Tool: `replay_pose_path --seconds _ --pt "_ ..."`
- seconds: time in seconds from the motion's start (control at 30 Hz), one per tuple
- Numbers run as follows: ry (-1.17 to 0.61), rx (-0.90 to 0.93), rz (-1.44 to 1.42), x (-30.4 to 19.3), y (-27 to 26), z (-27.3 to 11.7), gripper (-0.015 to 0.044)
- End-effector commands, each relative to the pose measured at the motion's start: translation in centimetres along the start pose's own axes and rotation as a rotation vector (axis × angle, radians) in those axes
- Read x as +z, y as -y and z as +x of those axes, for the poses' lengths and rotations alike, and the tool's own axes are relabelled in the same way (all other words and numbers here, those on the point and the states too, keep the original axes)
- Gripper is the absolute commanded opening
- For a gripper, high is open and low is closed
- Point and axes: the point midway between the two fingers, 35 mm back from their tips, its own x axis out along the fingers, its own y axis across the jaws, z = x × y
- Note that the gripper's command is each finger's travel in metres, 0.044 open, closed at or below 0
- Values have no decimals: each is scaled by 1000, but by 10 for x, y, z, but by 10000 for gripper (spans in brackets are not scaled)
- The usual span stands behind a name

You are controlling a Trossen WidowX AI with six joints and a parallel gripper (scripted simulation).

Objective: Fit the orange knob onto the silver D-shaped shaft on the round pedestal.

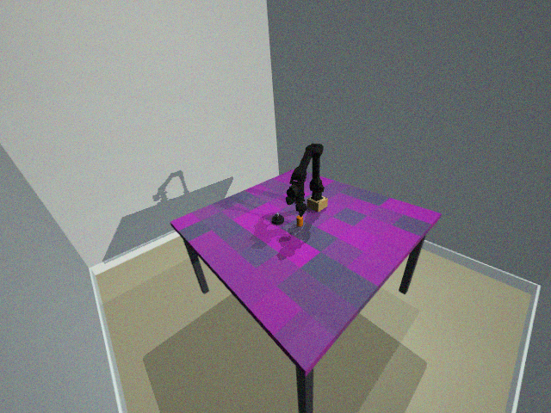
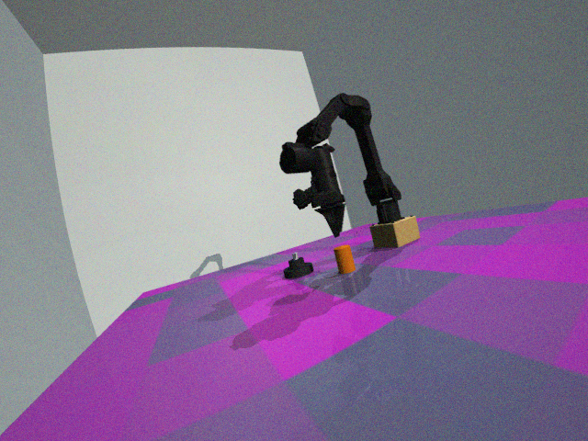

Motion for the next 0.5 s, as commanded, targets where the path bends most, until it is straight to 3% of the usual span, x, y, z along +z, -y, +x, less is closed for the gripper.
replay_pose_path --seconds 0.0,0.47 --pt "-5 -15 4 1 4 16 440" --pt "-5 -15 4 2 3 31 440"
